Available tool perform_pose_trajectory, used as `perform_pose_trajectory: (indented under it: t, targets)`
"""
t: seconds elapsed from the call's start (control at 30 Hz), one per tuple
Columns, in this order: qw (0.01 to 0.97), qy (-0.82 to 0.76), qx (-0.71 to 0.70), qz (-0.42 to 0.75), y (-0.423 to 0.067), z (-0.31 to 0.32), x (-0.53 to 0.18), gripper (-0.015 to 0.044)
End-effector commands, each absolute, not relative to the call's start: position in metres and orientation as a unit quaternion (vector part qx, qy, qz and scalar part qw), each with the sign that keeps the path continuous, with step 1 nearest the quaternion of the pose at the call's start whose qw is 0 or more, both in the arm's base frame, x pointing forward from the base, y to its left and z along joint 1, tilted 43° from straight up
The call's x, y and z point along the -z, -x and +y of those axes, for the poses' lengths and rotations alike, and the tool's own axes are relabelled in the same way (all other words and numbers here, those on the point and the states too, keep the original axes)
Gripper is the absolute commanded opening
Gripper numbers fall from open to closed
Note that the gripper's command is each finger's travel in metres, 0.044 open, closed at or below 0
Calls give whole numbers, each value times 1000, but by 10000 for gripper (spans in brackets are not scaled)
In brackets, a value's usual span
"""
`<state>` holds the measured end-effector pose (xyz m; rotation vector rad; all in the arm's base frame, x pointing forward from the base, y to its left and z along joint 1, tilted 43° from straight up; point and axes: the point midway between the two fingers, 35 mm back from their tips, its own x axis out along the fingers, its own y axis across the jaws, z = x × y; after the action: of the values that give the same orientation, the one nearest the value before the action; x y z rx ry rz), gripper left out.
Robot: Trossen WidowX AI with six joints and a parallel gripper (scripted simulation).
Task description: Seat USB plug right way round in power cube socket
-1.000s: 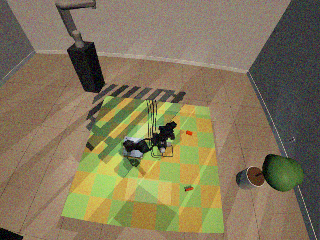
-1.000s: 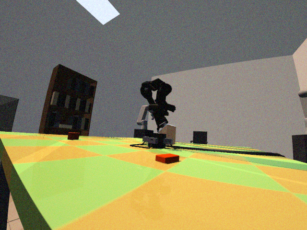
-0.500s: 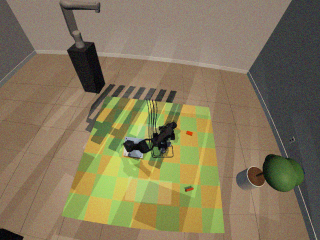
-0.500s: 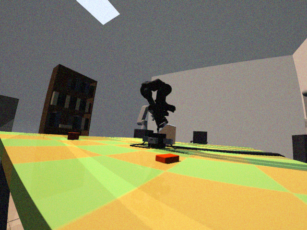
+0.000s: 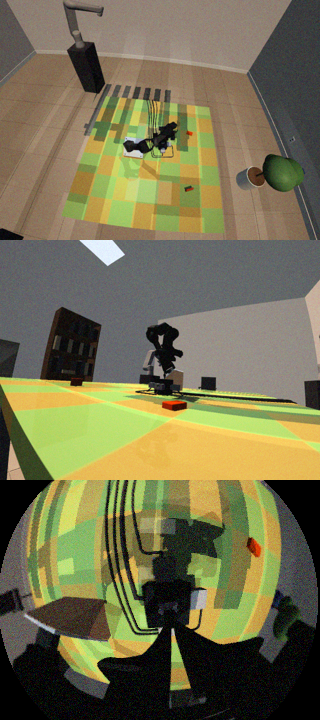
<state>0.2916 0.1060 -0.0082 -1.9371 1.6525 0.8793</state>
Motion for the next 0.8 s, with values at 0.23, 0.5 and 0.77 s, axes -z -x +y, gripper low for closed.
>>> perform_pose_trajectory:
  t: [0.23,0.5,0.77]
  targets:
    - [219,702,-319,598,-292,104,10,0]
    - [219,702,-319,598,-292,104,11,0]
    - [219,702,-319,598,-292,103,11,0]
